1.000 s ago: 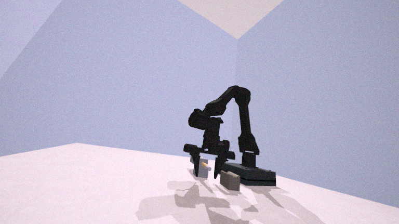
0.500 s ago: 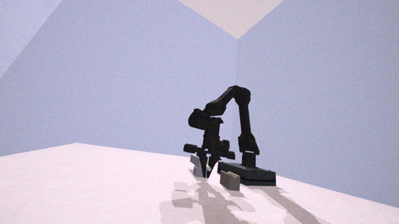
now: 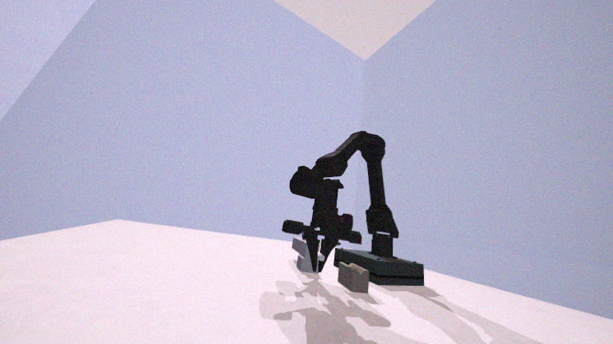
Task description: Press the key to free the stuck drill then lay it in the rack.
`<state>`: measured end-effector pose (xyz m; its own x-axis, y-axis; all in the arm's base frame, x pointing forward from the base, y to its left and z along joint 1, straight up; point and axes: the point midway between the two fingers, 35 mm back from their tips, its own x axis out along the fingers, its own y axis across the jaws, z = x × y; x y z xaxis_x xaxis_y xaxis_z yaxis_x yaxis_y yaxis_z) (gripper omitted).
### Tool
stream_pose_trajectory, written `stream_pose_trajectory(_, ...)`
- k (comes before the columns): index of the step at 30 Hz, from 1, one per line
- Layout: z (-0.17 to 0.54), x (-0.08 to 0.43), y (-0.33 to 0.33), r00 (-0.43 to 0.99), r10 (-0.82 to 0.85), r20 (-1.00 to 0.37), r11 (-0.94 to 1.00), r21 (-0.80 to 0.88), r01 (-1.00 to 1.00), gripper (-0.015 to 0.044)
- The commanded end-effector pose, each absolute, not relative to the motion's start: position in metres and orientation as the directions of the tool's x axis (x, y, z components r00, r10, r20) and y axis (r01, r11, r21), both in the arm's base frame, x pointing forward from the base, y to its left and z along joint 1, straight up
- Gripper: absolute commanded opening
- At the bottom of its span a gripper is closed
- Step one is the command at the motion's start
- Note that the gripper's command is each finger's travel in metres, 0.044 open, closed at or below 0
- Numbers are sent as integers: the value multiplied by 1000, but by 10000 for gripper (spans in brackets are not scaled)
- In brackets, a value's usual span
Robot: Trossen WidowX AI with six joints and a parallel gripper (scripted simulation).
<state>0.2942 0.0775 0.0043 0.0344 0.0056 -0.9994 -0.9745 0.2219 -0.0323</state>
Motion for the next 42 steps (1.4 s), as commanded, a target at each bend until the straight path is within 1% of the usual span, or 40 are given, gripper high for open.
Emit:
stream_pose_trajectory(1,6,294,78,34,6,-999,221,-32,-975,0)
stream_pose_trajectory(42,9,307,131,35,11,-999,221,-32,-975,0)
